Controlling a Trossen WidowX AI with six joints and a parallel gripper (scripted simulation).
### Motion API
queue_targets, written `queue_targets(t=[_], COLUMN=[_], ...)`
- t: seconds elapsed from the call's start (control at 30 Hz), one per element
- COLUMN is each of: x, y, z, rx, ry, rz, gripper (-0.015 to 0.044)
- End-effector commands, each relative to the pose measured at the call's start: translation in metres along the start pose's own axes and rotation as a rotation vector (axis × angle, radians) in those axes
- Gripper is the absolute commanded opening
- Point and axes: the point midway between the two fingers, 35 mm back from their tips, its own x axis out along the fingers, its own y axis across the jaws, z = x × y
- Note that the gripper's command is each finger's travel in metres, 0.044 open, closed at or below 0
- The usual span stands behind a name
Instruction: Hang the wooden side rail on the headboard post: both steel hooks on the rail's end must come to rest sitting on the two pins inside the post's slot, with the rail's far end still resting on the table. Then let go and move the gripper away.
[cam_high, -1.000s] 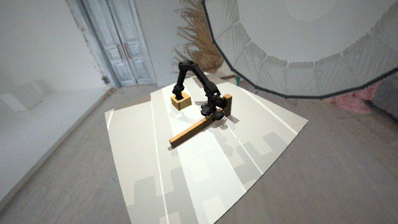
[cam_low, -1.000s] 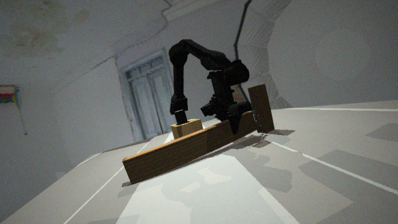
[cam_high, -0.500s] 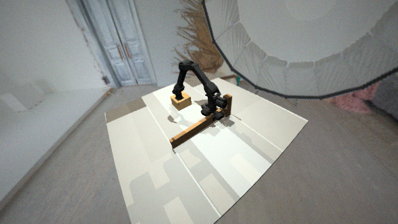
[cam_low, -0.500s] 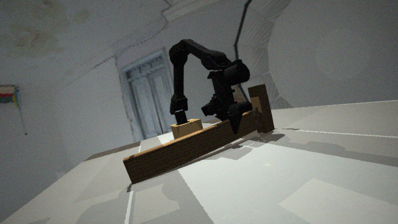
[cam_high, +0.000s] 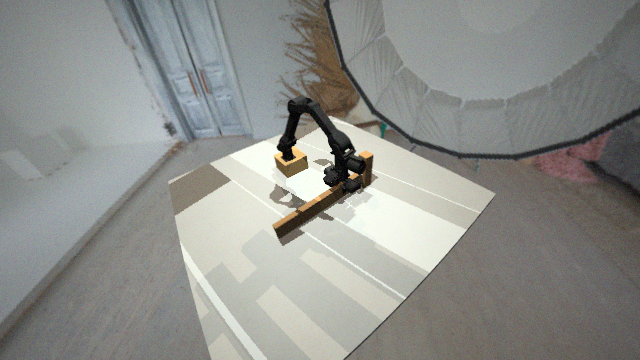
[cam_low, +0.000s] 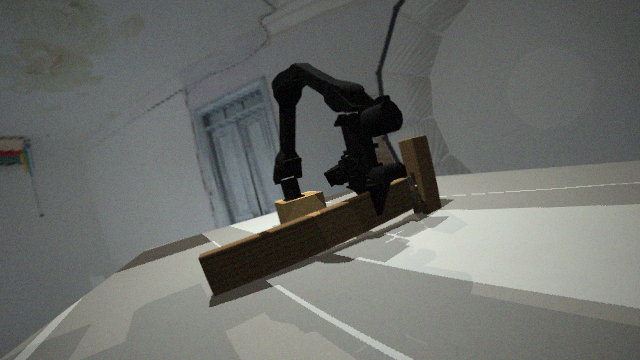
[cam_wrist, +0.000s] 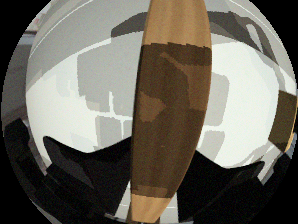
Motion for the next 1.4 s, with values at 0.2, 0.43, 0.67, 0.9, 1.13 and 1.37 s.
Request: queue_targets(t=[0.2,0.43,0.67,0.9,1.13,1.37], x=[-0.0006,-0.0003,-0.0011,-0.0019,-0.0025,-0.0021], y=[0.0007,0.0,0.0007,0.0015,0.0024,0.0023], z=[-0.002,-0.0028,-0.0036,-0.0044,-0.0052,-0.006], rx=[0.004,0.004,0.004,0.004,0.004,0.004], ry=[0.002,0.003,0.003,0.003,0.003,0.003], rz=[0.007,0.007,0.007,0.007,0.007,0.007], gripper=[0.0,0.0,0.0,0.0,0.0,0.0])
